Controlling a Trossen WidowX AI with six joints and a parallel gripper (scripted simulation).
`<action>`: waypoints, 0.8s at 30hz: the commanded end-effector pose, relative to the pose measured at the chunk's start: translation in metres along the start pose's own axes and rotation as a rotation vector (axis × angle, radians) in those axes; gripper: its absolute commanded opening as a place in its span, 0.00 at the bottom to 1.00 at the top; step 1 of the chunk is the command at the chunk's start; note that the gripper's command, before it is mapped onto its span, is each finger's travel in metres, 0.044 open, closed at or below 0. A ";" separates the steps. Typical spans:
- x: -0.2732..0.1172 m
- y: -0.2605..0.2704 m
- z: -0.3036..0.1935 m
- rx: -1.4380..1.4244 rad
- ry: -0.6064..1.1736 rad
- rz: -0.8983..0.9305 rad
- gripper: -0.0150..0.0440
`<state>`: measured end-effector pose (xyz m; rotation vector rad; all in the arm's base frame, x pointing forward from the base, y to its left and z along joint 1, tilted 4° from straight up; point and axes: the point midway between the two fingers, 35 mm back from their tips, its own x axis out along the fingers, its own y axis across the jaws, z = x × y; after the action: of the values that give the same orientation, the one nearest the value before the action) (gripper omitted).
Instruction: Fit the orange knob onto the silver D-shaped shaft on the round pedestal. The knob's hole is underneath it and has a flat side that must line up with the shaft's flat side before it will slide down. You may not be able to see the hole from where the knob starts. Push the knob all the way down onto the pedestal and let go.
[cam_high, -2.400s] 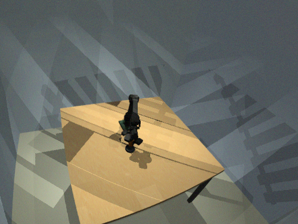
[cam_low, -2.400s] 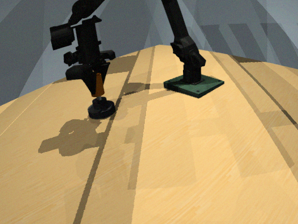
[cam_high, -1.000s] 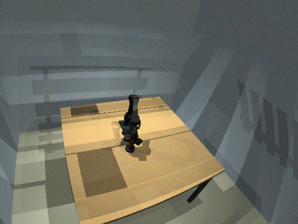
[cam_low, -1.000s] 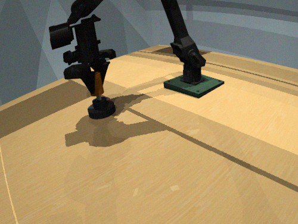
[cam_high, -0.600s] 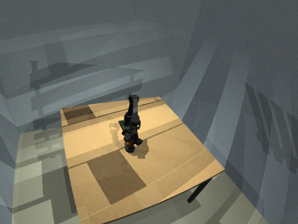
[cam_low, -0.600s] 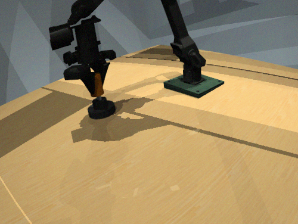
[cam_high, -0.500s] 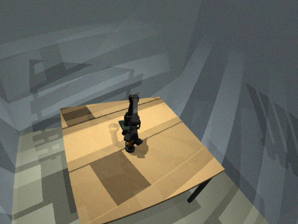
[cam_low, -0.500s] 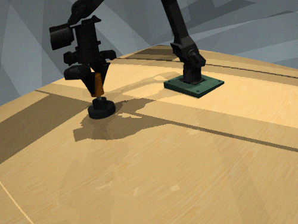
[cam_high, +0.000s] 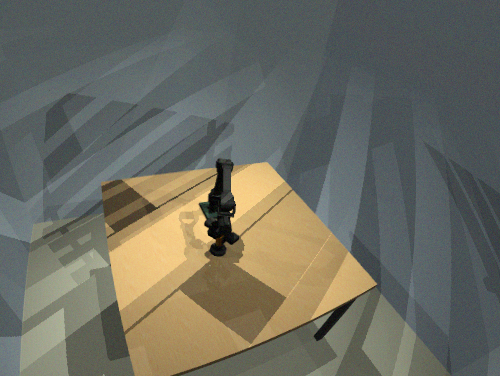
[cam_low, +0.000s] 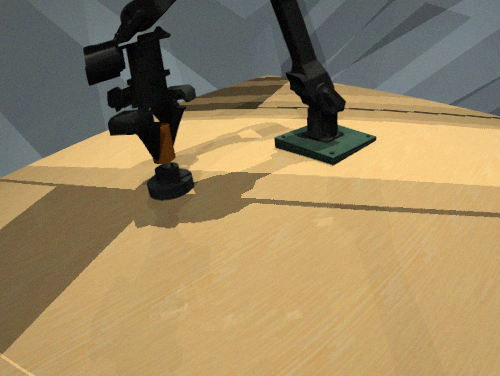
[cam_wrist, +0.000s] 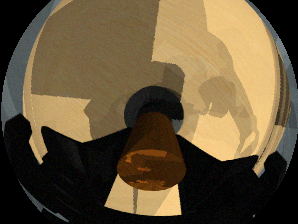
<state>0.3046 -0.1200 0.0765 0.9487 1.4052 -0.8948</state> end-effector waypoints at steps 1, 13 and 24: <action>0.000 0.000 0.000 -0.015 -0.003 -0.002 0.25; 0.001 0.000 0.000 -0.010 -0.003 -0.002 0.25; 0.001 0.000 0.001 -0.036 -0.003 -0.002 0.25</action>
<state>0.3048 -0.1197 0.0755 0.9208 1.4173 -0.8661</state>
